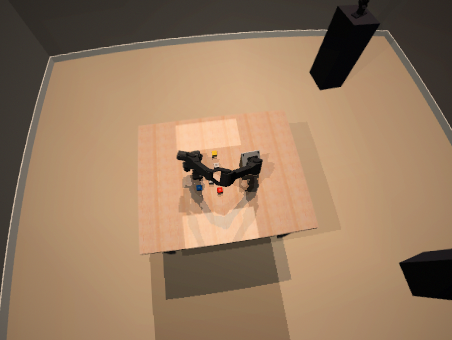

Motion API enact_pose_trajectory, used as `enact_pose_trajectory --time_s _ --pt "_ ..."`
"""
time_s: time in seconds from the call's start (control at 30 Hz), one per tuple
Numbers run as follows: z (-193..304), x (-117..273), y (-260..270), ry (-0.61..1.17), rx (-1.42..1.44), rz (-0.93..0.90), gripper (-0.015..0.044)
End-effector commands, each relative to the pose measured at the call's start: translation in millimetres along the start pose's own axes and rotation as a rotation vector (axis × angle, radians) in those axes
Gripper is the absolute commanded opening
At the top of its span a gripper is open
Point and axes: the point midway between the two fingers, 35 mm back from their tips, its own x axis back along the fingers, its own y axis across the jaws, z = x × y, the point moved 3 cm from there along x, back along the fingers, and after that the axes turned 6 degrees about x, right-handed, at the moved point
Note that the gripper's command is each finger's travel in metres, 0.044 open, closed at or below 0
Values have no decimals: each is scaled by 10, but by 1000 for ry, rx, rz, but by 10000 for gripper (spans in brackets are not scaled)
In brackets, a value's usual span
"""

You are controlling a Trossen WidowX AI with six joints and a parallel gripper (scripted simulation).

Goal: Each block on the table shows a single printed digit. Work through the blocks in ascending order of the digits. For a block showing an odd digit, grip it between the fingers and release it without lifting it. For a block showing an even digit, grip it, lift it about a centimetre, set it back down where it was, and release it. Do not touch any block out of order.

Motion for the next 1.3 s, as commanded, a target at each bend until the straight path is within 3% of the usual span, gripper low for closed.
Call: enact_pose_trajectory --time_s 0.0,1.27 --pt "-8 59 0 -2 5 1 120" --pt "-7 -34 1 -2 5 0 120"
